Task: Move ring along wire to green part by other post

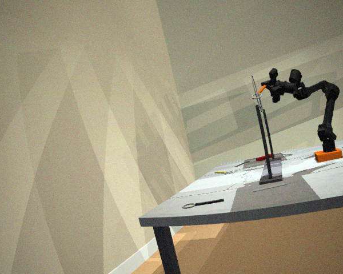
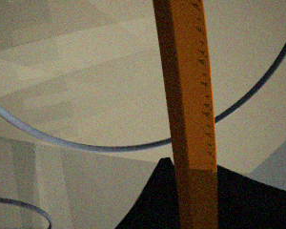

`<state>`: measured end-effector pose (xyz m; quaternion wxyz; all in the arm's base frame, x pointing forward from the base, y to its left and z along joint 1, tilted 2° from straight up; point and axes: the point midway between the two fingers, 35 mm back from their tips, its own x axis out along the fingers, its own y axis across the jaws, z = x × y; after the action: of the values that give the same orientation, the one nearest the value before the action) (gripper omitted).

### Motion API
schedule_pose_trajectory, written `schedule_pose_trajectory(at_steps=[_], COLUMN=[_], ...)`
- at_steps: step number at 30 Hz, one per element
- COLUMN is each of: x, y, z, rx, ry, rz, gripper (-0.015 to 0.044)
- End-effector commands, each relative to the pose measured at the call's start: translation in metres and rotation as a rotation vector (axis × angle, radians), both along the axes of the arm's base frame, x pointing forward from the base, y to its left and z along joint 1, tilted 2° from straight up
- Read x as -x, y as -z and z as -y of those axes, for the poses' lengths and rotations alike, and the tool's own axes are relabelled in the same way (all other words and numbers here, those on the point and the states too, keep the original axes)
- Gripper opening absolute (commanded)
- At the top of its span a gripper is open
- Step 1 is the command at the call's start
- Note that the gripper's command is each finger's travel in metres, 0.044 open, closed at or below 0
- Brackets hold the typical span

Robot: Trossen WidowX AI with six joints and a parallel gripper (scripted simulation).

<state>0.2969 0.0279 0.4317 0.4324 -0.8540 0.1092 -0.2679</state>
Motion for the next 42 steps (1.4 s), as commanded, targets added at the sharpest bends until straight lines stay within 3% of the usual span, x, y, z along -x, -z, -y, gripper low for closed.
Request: schedule_pose_trajectory(at_steps=[1, 18, 42], x=[0.000, 0.002, 0.004], y=[0.004, 0.029, 0.091], z=[0.002, 0.019, 0.035], rx=[0.022, -0.113, -0.524], ry=[0.001, 0.004, 0.010], rz=[-0.005, 0.011, 0.056], gripper=[-0.0150, -0.0150, -0.0150])
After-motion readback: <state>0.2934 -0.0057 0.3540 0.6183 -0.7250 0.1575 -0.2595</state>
